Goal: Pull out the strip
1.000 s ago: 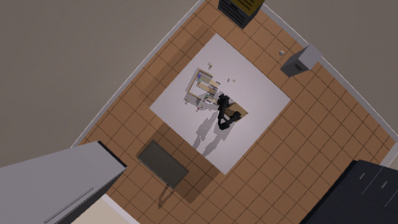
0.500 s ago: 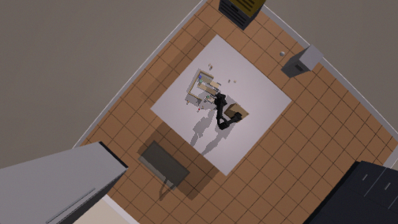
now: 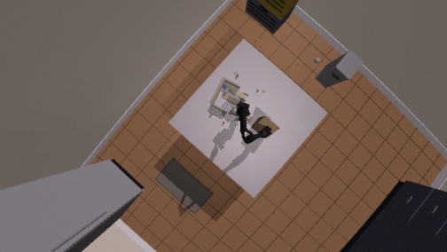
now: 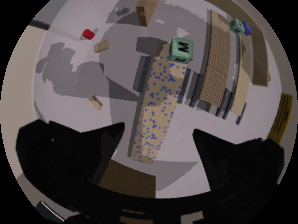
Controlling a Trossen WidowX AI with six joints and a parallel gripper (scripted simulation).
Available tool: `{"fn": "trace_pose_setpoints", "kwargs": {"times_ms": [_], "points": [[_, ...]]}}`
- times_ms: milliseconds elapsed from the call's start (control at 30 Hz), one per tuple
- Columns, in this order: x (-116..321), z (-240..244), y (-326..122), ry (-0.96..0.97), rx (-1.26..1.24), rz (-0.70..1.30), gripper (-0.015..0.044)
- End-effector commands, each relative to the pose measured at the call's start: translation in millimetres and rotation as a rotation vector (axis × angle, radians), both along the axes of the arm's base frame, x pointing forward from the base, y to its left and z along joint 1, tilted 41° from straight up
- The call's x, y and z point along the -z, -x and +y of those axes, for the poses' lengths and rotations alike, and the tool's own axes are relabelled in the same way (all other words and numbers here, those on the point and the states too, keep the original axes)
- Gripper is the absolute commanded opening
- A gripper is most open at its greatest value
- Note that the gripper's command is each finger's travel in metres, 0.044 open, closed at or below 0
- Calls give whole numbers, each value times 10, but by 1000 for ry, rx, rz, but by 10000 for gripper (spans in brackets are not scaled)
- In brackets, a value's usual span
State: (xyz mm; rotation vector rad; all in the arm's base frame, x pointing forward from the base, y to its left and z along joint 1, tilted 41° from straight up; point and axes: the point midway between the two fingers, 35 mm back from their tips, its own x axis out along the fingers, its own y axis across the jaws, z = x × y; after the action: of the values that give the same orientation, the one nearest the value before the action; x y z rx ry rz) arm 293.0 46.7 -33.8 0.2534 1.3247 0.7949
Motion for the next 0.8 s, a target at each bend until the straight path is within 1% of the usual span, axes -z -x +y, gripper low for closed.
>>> {"fn": "trace_pose_setpoints", "kwargs": {"times_ms": [0, 767], "points": [[-39, 13, -151, -5, 2, 1, 440], [-228, 42, -928, -5, 2, -4, 440]]}}
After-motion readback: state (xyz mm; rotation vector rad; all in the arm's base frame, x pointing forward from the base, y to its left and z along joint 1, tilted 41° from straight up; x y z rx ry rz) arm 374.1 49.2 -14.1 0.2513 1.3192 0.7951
